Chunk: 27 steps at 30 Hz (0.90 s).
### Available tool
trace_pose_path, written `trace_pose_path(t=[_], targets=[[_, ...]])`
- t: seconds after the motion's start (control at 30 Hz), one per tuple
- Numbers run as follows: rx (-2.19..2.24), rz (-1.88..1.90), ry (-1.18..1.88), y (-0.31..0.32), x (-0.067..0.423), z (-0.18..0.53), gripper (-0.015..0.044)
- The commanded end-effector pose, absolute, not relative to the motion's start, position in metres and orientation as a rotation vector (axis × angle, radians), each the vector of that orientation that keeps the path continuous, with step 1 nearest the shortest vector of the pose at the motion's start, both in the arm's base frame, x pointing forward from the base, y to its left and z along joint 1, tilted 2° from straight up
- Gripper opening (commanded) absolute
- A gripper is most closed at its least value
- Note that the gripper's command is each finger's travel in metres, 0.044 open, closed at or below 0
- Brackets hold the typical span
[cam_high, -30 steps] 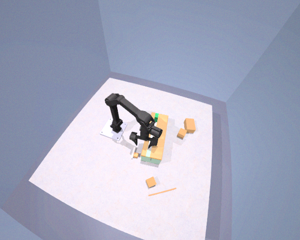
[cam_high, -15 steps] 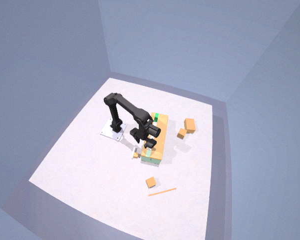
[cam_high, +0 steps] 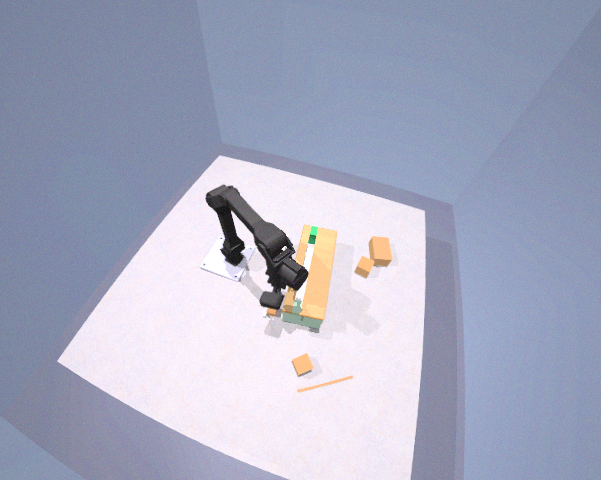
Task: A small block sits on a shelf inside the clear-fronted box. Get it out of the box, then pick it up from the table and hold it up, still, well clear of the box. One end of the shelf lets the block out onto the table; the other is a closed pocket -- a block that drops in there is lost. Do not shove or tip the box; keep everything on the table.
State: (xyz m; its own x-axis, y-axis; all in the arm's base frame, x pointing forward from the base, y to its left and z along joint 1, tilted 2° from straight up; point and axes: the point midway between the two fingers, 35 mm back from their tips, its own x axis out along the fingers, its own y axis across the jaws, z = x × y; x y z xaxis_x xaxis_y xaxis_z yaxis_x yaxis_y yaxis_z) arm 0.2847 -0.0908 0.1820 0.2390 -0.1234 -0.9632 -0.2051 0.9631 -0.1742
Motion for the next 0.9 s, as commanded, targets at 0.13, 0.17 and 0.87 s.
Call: trace_pose_path(t=[0.13, 0.17, 0.87], targets=[[0.743, -0.566, 1.154, -0.107, 0.278, 0.184, 0.0285], [0.842, -0.622, 1.130, -0.107, 0.277, 0.184, 0.0285], [2.288, -1.415, 0.546, -0.120, 0.264, 0.191, 0.0285]])
